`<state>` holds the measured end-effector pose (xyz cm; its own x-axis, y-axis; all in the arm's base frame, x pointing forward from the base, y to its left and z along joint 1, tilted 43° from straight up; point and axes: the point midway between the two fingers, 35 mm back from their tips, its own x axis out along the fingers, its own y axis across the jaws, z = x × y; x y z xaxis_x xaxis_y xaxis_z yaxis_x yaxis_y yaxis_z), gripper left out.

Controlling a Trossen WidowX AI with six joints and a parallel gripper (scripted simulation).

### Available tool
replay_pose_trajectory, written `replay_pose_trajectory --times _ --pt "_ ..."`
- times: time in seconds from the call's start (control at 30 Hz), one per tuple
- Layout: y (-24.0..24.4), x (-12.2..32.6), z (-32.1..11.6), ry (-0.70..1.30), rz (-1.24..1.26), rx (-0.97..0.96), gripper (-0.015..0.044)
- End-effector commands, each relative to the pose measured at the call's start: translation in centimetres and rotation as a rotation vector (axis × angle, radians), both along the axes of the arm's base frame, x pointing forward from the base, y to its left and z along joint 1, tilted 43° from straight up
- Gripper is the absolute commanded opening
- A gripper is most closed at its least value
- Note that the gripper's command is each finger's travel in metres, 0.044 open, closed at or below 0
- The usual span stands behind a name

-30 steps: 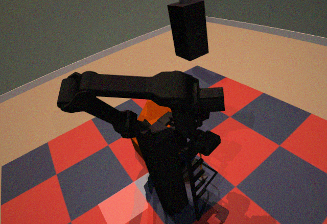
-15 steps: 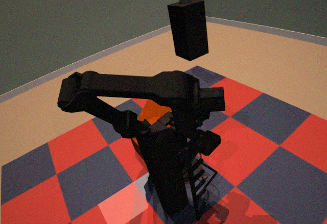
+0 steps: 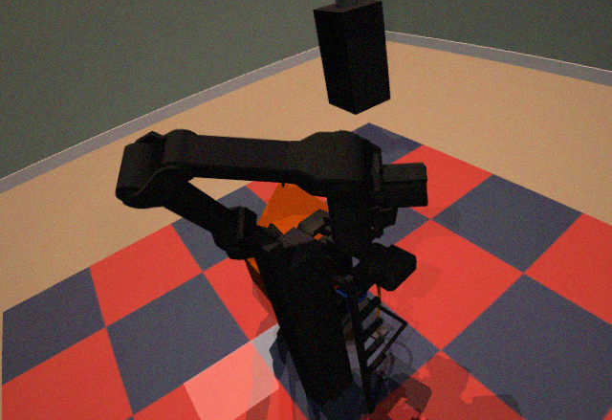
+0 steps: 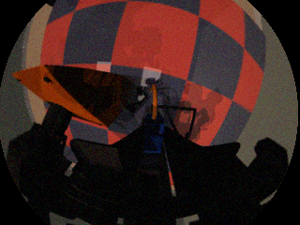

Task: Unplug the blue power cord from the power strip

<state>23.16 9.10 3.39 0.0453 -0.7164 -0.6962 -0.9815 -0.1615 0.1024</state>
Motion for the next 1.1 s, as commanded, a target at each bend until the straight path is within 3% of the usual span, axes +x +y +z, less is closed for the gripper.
replay_pose_trajectory --times 0.0,0.57,1.07 --pt "2.5 -0.5 -1.4 0.008 0.002 0.065 0.0000" --pt "4.8 -1.3 -2.9 0.009 0.004 0.066 0.0000" --pt "4.6 -1.2 -2.9 0.009 0.005 0.063 0.0394"
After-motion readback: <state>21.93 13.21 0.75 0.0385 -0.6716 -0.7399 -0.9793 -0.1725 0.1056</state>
